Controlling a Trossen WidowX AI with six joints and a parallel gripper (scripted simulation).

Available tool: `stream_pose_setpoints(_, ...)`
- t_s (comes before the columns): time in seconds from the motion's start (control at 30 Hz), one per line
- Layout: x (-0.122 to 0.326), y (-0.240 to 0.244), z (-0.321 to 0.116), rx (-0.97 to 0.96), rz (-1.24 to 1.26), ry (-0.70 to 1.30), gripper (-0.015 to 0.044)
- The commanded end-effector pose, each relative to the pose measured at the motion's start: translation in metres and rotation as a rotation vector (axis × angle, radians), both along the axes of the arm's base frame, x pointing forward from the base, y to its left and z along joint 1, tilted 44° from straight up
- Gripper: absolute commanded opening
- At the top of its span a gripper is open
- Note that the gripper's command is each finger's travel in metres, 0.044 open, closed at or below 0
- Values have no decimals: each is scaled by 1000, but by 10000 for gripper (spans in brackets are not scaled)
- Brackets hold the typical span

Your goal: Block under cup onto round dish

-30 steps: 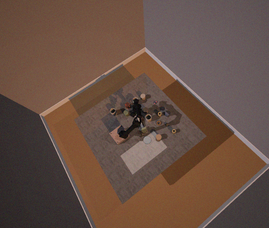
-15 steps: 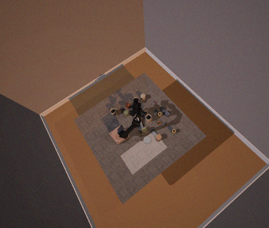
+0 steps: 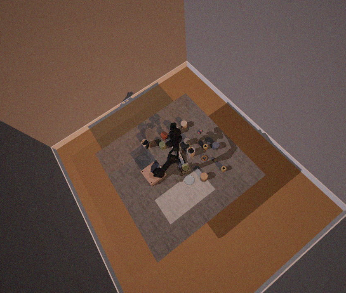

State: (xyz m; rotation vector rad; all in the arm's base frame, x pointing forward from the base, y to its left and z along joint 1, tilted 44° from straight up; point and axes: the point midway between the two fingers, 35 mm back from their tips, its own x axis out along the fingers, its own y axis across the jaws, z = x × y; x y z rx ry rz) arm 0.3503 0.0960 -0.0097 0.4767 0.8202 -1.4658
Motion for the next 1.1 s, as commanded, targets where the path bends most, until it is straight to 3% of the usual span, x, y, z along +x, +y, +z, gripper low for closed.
stream_pose_setpoints(0.0,4,-17,13,17,-10,8,0)
stream_pose_setpoints(0.53,-1,-131,84,105,25,-11,0)
stream_pose_setpoints(1.07,-58,-235,140,80,54,-19,0)
